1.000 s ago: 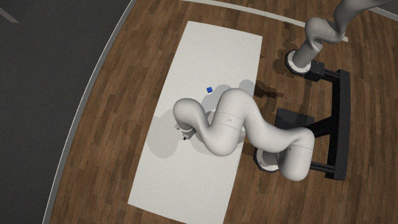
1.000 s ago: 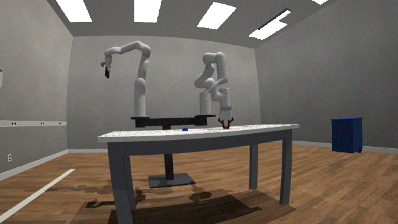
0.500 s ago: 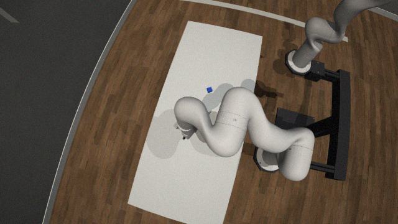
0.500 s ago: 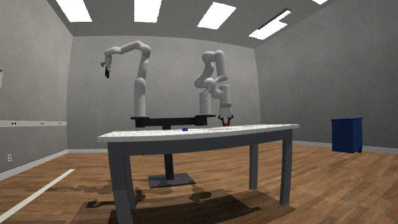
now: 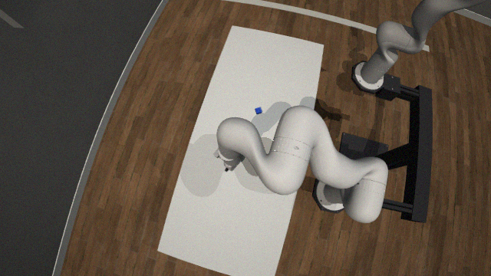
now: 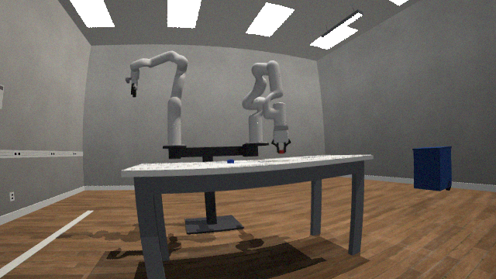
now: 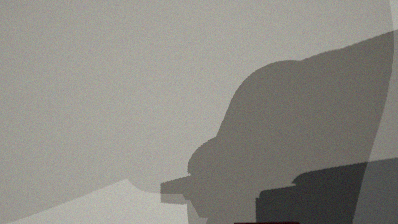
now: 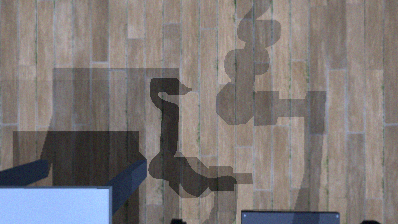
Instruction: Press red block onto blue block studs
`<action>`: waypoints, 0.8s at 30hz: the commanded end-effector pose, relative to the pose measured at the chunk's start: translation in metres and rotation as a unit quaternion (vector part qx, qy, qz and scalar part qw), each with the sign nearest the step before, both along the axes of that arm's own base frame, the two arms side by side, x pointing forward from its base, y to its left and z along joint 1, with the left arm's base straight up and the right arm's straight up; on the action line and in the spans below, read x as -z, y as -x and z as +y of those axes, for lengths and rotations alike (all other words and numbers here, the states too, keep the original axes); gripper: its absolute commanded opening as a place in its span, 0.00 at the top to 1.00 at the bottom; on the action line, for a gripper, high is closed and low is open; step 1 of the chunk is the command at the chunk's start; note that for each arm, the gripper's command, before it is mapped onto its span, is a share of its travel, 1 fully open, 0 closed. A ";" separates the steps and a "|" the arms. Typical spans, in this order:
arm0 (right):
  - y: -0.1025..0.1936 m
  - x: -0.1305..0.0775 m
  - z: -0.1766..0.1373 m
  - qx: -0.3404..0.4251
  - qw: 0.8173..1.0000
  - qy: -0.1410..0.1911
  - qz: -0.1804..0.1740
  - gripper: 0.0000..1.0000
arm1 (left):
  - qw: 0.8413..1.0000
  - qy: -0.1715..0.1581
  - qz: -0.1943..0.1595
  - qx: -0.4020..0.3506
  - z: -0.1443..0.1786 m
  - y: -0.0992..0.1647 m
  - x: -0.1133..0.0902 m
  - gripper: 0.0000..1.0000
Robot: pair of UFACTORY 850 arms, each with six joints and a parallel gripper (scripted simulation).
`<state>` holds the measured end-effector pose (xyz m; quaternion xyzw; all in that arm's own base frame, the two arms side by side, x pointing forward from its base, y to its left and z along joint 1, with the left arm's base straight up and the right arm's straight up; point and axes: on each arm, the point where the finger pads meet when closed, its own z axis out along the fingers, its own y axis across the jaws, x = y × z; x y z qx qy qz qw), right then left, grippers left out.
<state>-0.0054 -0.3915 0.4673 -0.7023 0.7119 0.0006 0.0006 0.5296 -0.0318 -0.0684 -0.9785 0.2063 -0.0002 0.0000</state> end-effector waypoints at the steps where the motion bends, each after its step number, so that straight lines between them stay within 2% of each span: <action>1: 0.000 -0.001 0.000 0.000 1.000 0.001 0.000 0.00 | 1.000 0.000 -0.001 0.000 0.000 -0.001 -0.013 1.00; 10: 0.000 -0.001 0.000 0.000 1.000 0.001 0.000 0.00 | 1.000 0.000 -0.001 0.000 0.000 -0.001 -0.013 1.00; 15: 0.000 -0.001 0.000 0.000 1.000 0.001 0.000 0.00 | 0.989 0.000 -0.001 0.149 -0.050 0.006 -0.015 1.00; 24: 0.000 -0.001 0.000 0.000 1.000 0.001 0.000 0.00 | 0.989 0.000 -0.001 0.149 -0.050 0.006 -0.015 1.00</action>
